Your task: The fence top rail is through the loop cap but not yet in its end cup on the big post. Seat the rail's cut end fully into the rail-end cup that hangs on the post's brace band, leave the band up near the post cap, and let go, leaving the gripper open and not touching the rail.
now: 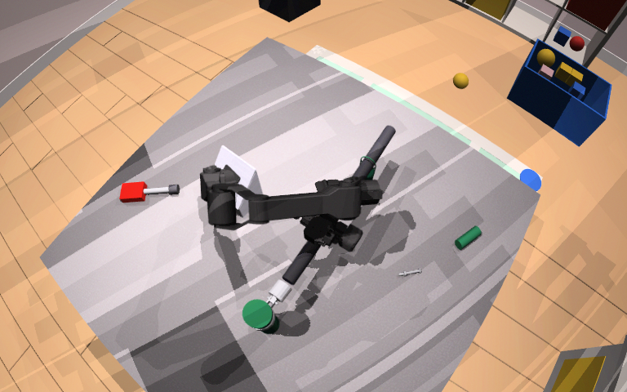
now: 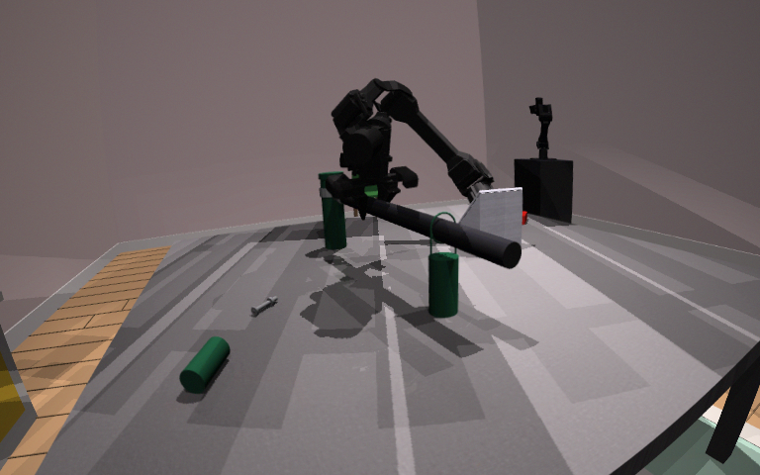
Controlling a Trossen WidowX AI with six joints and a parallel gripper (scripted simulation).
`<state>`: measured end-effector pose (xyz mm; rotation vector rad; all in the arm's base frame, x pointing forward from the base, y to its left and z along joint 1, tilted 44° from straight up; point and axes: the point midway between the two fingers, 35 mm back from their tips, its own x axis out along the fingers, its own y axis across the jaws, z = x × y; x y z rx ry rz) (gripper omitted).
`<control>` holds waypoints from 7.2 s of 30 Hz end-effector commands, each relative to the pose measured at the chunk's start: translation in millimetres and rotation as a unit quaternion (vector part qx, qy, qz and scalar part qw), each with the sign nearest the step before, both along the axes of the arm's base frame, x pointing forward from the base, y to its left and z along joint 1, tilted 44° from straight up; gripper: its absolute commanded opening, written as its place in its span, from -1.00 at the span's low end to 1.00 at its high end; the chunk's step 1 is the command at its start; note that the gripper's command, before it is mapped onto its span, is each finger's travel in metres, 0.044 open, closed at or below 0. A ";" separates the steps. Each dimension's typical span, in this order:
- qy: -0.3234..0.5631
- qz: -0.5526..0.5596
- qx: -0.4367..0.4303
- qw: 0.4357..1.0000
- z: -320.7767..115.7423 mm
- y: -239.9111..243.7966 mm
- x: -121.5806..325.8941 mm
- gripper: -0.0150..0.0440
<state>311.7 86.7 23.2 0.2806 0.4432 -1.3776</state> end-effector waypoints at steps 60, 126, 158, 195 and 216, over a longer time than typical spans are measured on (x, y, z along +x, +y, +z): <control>-0.001 -0.003 0.002 1.000 8.2 -9.5 1.0 -0.49; 0.000 -0.009 0.002 1.000 11.0 -10.3 0.0 -0.49; 0.006 -0.017 0.009 1.000 9.6 -9.6 -0.7 -0.49; 0.005 -0.017 0.010 1.000 5.4 0.0 0.7 -0.49; 0.011 -0.018 0.004 1.000 10.2 -7.8 2.3 -0.49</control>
